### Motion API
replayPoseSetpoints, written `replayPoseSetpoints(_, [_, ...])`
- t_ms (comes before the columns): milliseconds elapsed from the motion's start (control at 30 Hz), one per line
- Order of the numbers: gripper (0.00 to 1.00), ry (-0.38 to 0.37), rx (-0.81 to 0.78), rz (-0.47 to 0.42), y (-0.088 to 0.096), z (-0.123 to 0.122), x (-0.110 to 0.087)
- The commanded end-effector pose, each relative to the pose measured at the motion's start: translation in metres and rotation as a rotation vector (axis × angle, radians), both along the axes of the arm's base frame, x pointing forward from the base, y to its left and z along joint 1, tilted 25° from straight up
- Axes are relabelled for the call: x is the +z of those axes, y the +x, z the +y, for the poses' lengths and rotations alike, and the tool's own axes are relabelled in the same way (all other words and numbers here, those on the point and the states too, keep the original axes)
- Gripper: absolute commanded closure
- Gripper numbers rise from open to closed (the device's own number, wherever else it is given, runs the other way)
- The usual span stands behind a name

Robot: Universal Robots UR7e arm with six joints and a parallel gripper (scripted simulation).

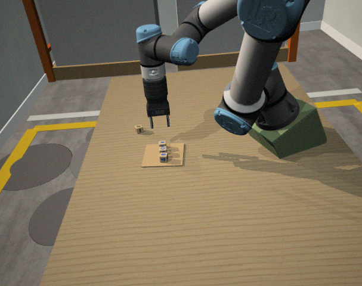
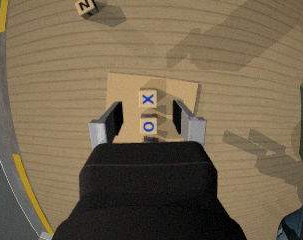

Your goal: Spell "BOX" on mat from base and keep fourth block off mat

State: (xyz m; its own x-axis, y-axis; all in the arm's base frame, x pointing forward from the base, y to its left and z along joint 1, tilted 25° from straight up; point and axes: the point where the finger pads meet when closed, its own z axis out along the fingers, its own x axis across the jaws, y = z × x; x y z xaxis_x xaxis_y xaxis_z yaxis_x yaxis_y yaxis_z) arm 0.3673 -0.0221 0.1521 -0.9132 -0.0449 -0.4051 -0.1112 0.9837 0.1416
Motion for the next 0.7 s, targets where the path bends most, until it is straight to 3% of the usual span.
replayPoseSetpoints(0, [0.0, -0.001, 0.0, -0.001, 0.0, 0.0, 0.0])
replayPoseSetpoints(433, [0.0, -0.001, 0.0, -0.001, 0.0, 0.0, 0.002])
replayPoseSetpoints(667, [0.0, -0.001, 0.0, -0.001, -0.007, -0.003, 0.016])
